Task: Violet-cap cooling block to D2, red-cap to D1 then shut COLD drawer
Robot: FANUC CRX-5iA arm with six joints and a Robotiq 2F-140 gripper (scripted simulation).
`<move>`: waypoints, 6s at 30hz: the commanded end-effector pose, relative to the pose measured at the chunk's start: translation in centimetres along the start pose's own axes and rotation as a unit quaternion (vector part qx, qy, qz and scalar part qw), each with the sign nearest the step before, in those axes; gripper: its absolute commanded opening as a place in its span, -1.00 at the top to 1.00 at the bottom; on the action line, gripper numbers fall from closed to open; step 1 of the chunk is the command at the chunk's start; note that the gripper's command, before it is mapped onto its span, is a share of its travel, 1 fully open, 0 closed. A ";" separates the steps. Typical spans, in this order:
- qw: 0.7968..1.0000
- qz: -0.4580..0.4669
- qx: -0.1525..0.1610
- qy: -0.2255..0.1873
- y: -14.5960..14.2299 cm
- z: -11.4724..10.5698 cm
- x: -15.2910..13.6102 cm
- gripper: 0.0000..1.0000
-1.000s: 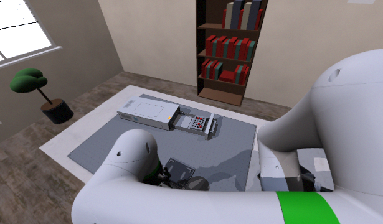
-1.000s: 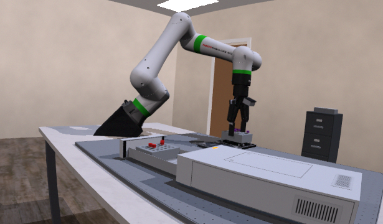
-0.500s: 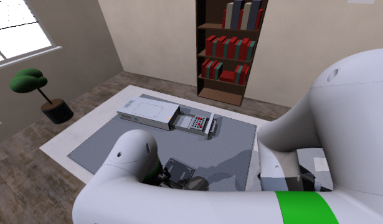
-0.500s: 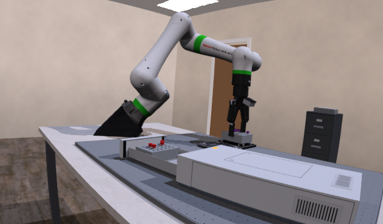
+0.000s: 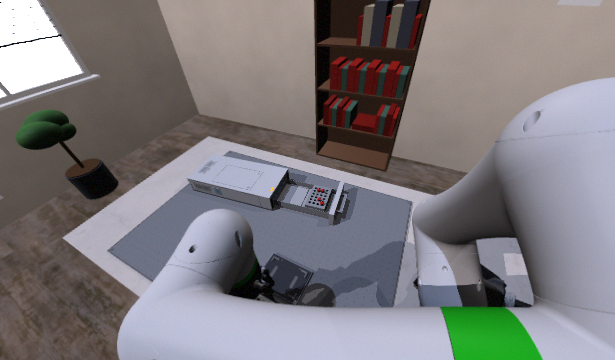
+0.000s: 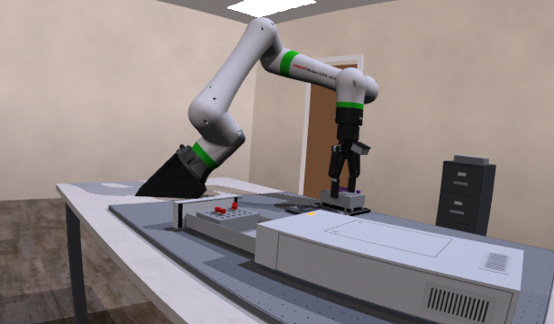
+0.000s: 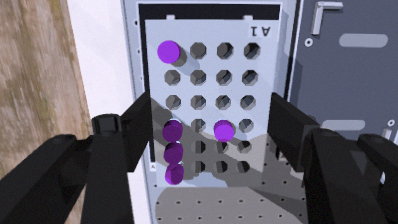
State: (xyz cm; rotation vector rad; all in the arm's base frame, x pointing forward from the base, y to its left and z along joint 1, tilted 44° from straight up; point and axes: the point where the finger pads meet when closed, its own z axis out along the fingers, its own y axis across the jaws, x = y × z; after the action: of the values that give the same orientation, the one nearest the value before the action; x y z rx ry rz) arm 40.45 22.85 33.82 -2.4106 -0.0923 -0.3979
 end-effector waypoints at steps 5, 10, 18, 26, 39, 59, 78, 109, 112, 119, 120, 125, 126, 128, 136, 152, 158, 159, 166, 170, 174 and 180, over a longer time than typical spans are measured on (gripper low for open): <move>1.000 0.000 0.000 0.001 0.0 0.0 0.1 0.80; 1.000 0.000 0.000 0.001 0.0 0.1 0.1 0.80; 1.000 0.000 0.000 0.001 0.0 0.2 0.1 0.80; 1.000 0.000 0.000 0.001 0.0 0.3 0.1 0.80; 1.000 0.000 0.000 0.001 0.0 0.5 0.1 0.80; 1.000 0.000 0.000 0.001 0.0 0.7 0.1 0.80; 1.000 0.000 0.000 0.001 0.0 0.7 0.1 0.80; 1.000 0.000 0.000 0.001 0.0 0.7 0.1 0.32; 1.000 0.000 0.000 0.001 0.0 0.7 0.1 0.23; 1.000 0.000 0.000 0.001 0.0 0.7 0.1 0.08; 1.000 0.000 0.000 0.001 0.0 0.7 0.1 0.05; 1.000 0.000 0.000 0.001 0.0 0.7 0.1 -0.10; 1.000 0.000 0.000 0.001 0.0 0.7 0.1 -0.13; 1.000 0.000 0.000 0.001 0.0 0.7 0.1 -0.19; 1.000 0.000 0.000 0.001 0.0 0.7 0.1 -0.32; 1.000 0.000 0.000 0.001 0.0 0.7 0.1 -0.32; 1.000 0.000 0.000 0.001 0.0 0.7 0.1 -0.32; 1.000 0.000 0.000 0.001 0.0 0.7 0.1 -0.32; 1.000 0.000 0.000 0.001 0.0 0.7 0.1 -0.32; 1.000 0.000 0.000 0.001 0.0 0.7 0.1 -0.32; 1.000 0.000 0.000 0.001 0.0 0.7 0.1 -0.32; 1.000 0.000 0.000 0.001 0.0 0.7 0.1 -0.32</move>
State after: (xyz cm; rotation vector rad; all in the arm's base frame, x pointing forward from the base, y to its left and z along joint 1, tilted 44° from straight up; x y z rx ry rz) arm 40.67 23.35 33.26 -2.4107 -0.0922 -0.3984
